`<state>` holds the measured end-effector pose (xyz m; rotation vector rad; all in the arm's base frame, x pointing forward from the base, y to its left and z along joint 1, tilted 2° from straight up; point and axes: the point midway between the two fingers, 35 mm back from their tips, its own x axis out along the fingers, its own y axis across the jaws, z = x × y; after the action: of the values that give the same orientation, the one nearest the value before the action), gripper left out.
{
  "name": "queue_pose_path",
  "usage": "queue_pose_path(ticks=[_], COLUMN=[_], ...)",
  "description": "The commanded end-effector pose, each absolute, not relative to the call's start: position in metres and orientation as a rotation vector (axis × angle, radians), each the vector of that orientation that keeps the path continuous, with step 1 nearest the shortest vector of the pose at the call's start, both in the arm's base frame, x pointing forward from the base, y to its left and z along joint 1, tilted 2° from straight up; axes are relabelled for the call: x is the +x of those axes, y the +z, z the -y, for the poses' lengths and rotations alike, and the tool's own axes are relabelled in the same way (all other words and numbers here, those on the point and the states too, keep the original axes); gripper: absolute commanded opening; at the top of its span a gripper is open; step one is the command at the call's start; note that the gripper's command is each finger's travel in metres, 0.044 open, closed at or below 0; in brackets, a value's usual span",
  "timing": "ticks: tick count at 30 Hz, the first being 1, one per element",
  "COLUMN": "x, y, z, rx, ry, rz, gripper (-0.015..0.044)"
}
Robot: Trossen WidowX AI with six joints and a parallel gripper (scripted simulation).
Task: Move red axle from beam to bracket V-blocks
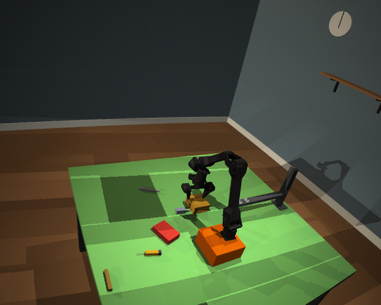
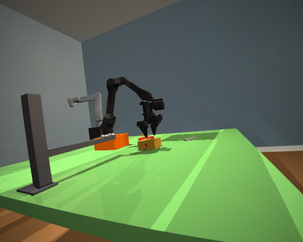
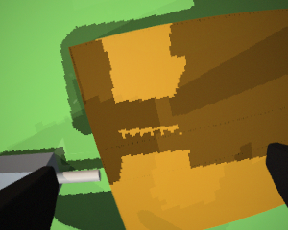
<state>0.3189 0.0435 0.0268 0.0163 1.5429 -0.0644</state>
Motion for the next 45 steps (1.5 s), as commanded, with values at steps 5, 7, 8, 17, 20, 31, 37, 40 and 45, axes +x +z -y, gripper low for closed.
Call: queue_pose_path(ticks=[5, 7, 8, 17, 20, 31, 37, 40, 45], x=[0.326, 0.326, 0.326, 0.324, 0.324, 0.324, 0.324, 0.324, 0.325], y=[0.032, 0.032, 0.033, 0.033, 0.034, 0.034, 0.033, 0.031, 0.023], z=[0.024, 0.031, 0.034, 0.053, 0.055, 0.056, 0.056, 0.056, 0.056], rx=[-0.683, -0.765, -0.807, -1.193, -1.302, -1.31, -1.31, -1.31, -1.31], ry=[0.611, 0.689, 0.73, 1.104, 1.21, 1.218, 1.218, 1.218, 1.218], rz=[-1.45, -1.426, -1.412, -1.242, -1.178, -1.173, -1.173, -1.173, -1.173], gripper=[0.044, 0.044, 0.044, 0.044, 0.044, 0.044, 0.044, 0.044, 0.044])
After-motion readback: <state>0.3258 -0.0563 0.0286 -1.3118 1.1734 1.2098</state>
